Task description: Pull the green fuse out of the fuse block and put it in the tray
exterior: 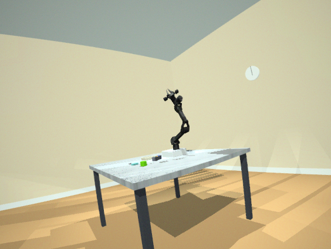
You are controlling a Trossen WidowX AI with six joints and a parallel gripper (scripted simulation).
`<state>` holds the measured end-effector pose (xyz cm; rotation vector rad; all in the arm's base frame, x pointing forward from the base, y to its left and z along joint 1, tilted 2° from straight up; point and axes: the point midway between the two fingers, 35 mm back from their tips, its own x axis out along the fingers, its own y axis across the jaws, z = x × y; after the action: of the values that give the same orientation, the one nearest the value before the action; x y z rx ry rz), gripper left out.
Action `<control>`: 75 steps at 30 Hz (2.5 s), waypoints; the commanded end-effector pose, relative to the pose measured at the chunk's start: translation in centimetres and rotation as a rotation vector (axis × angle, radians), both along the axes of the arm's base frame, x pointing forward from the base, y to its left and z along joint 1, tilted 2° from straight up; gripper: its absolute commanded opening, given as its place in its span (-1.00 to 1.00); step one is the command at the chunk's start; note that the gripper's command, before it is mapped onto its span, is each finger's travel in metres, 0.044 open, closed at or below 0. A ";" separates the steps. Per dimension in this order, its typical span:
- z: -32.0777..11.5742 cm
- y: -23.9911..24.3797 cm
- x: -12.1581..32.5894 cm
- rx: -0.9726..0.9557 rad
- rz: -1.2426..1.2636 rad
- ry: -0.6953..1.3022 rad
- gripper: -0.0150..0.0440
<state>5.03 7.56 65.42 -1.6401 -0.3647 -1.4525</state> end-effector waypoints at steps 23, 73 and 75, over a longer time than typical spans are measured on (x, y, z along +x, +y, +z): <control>-19.0 -29.2 16.2 1.552 0.990 -0.300 -0.24; -60.5 -4.5 25.9 2.818 -0.340 -0.194 -0.24; -60.7 -4.5 25.9 2.818 -0.340 -0.194 -0.24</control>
<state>31.02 3.12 5.12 0.8226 1.3738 -0.7432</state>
